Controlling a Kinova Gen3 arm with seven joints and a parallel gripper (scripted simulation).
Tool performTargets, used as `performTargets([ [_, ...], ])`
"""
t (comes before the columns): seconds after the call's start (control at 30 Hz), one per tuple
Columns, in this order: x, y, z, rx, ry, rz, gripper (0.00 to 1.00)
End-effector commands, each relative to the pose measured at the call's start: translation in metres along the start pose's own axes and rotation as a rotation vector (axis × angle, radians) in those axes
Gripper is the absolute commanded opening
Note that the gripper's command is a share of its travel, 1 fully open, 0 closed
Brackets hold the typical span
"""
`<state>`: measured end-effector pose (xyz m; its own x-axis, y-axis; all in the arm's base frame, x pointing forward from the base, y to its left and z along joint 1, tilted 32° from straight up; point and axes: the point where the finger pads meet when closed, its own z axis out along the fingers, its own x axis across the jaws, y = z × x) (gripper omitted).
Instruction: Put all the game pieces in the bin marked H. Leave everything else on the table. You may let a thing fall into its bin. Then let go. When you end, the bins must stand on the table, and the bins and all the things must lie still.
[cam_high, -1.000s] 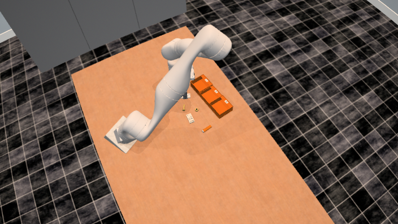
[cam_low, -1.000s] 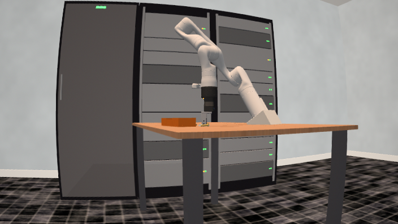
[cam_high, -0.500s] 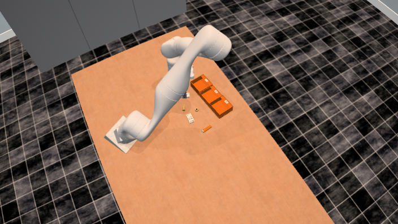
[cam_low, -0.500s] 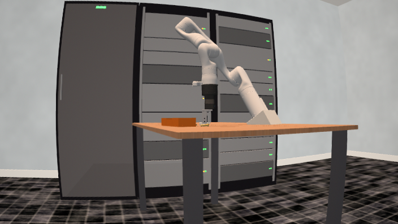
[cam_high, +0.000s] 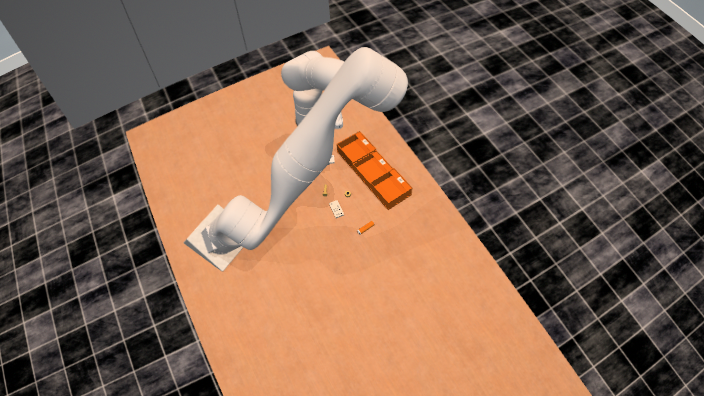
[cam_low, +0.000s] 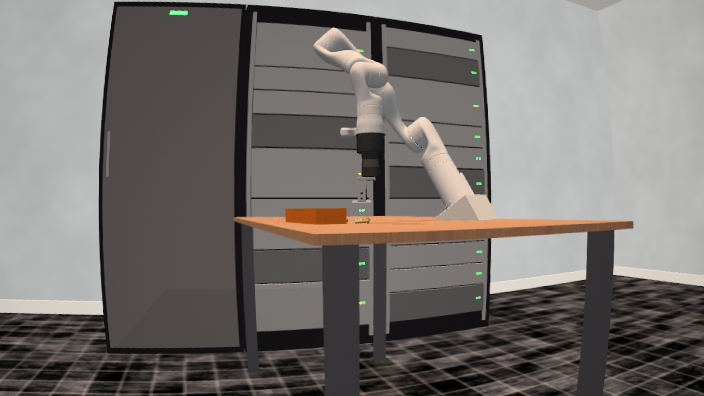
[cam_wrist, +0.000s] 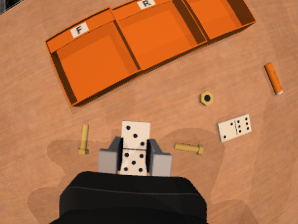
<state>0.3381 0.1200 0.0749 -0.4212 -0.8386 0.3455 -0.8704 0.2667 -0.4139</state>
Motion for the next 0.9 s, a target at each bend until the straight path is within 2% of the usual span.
performTargets([
  [0.0, -0.003, -0.003, -0.007, 0.007, -0.014, 0.005, 0.49],
  [0.53, -0.003, -0.003, -0.006, 0.007, -0.014, 0.005, 0.49],
  [0.87, 0.024, -0.05, -0.006, 0.007, -0.014, 0.005, 0.49],
])
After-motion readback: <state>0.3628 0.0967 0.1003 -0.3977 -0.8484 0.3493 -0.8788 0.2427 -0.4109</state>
